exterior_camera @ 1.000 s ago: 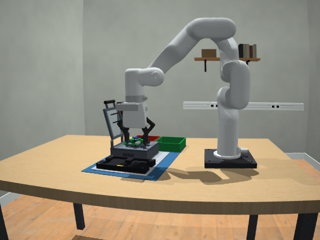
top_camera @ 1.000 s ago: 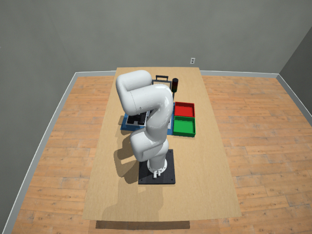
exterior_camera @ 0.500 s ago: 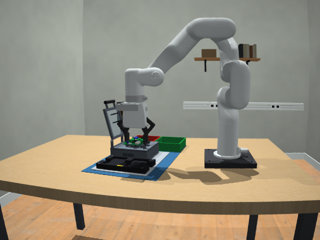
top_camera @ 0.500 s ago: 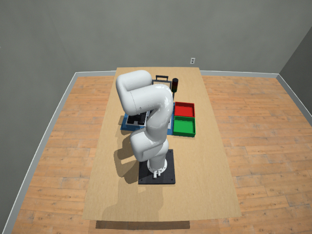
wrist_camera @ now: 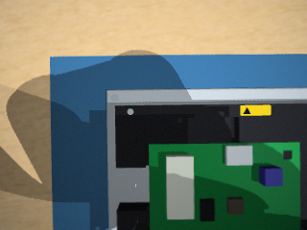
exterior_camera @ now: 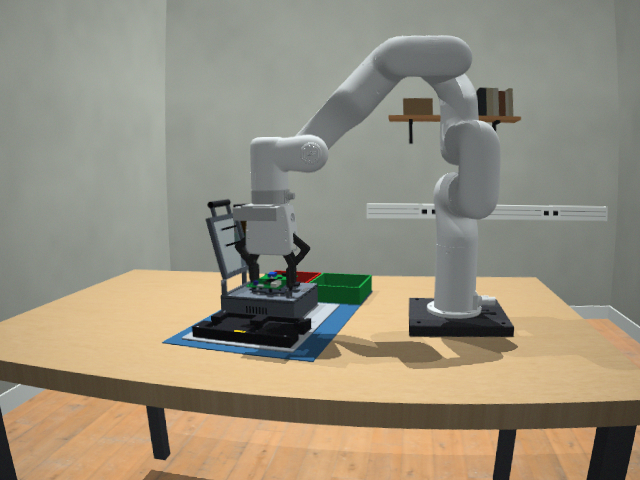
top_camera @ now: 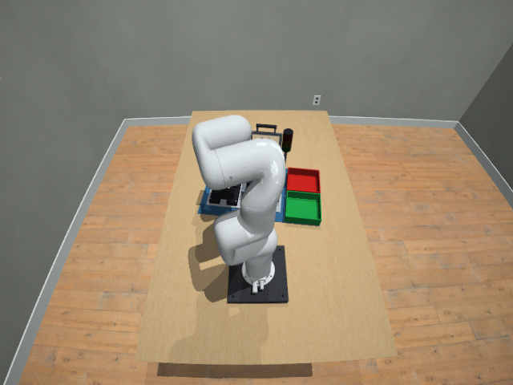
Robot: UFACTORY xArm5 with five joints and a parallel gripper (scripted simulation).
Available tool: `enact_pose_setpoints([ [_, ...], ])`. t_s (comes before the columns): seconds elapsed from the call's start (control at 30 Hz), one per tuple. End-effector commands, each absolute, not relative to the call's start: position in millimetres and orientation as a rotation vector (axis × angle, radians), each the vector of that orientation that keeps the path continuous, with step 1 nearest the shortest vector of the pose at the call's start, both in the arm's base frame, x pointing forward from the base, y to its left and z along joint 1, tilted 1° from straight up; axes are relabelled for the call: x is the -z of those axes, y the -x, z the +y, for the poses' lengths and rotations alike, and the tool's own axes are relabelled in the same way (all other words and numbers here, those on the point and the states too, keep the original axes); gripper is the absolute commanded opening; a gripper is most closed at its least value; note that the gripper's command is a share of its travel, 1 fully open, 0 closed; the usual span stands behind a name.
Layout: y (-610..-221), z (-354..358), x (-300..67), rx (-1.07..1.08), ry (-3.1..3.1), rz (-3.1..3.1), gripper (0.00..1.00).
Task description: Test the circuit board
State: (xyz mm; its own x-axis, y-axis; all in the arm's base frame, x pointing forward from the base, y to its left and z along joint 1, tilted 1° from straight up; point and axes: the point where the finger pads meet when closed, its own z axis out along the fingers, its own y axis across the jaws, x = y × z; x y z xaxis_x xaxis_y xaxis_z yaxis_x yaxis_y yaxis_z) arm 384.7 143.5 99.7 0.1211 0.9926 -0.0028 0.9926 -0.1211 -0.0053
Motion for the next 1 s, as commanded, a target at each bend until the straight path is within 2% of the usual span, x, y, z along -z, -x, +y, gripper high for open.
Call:
enact_pose_setpoints([
  [0.0,-387,137,-101,-0.003,2.351,-2.082,0.79],
  [0.97,-404,60,-106,-0.006,2.35,-2.081,0.79],
])
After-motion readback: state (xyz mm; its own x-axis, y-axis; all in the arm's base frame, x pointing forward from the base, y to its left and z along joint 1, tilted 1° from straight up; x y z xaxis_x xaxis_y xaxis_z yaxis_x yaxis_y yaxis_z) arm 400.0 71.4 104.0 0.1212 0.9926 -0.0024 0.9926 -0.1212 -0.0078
